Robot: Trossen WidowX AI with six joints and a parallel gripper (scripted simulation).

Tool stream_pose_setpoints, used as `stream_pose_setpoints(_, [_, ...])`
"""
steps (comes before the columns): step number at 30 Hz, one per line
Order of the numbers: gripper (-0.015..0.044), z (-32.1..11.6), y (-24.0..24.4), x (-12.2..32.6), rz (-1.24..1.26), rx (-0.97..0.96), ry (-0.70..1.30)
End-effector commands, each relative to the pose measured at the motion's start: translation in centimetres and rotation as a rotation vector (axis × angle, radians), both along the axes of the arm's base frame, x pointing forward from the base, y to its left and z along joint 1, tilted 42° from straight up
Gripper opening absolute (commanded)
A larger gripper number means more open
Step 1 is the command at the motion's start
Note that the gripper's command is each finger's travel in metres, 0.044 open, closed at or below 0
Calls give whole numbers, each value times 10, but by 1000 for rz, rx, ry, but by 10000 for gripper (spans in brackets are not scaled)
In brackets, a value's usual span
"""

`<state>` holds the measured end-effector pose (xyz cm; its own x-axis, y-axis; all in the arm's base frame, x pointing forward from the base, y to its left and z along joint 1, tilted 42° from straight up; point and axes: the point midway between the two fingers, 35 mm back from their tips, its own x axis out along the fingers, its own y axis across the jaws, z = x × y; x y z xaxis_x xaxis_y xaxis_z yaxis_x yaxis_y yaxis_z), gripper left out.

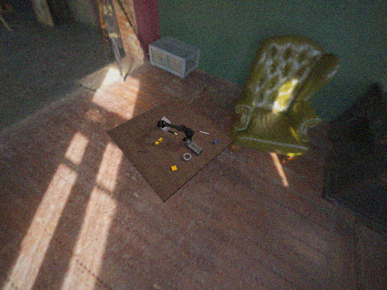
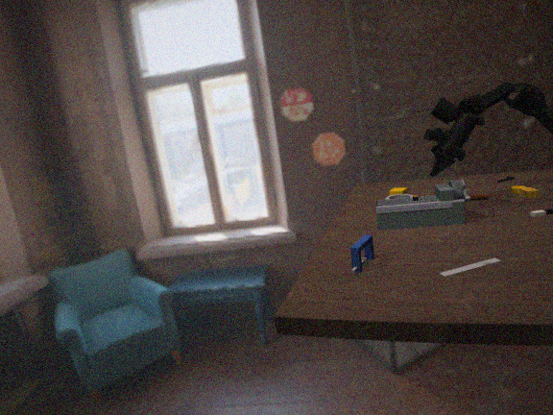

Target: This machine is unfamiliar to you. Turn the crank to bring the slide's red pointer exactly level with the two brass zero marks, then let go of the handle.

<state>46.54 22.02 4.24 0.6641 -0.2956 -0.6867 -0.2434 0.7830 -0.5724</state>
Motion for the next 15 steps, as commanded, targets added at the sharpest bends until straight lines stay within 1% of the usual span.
stream_pose_setpoints(1, [0,0,1,0,6,-1,2])
stream_pose_setpoints(11, [0,0,0,0,0,0,0])
stream_pose_setpoints(15, [105,0,0,0,0,0,0])
